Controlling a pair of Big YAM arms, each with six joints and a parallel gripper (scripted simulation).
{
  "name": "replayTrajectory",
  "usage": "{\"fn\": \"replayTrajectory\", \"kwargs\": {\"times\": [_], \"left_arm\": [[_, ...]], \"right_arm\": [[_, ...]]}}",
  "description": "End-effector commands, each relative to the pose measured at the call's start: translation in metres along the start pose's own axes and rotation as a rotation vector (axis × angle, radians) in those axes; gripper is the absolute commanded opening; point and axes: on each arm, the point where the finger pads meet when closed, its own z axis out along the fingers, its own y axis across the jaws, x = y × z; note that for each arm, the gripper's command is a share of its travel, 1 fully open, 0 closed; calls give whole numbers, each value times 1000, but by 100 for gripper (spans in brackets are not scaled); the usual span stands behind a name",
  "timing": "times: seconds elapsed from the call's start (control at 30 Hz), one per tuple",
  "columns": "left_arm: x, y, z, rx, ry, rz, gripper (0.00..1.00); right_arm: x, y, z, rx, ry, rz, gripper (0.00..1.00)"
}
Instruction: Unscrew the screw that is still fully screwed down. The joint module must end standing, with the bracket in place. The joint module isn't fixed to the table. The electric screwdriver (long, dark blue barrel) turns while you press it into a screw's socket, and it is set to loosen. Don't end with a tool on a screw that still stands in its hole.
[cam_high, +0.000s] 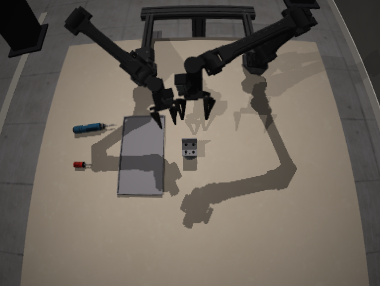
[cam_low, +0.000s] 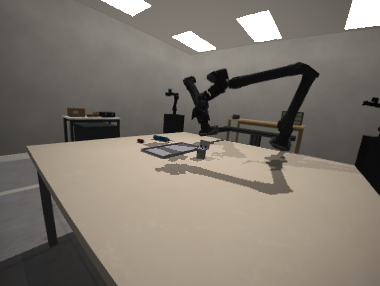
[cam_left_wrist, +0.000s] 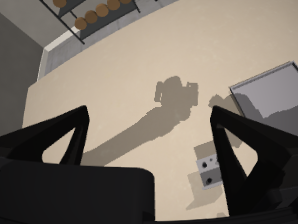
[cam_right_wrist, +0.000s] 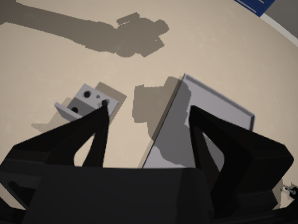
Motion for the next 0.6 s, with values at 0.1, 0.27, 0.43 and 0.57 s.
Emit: {"fn": "replayTrajectory", "kwargs": {"times": [0.1,0.27,0.43,0.57], "left_arm": [[-18,8,-2,-6,-20,-36,100],[-18,8,-2,-6,-20,-36,100],[-18,8,-2,-6,-20,-36,100],[-18,8,-2,-6,-20,-36,100]], "right_arm": [[-4,-30,21,36,54,109,65],[15,-54,36,63,128,176,65],[27,-58,40,64,163,195,65],[32,-74,45,88,185,236,65]]}}
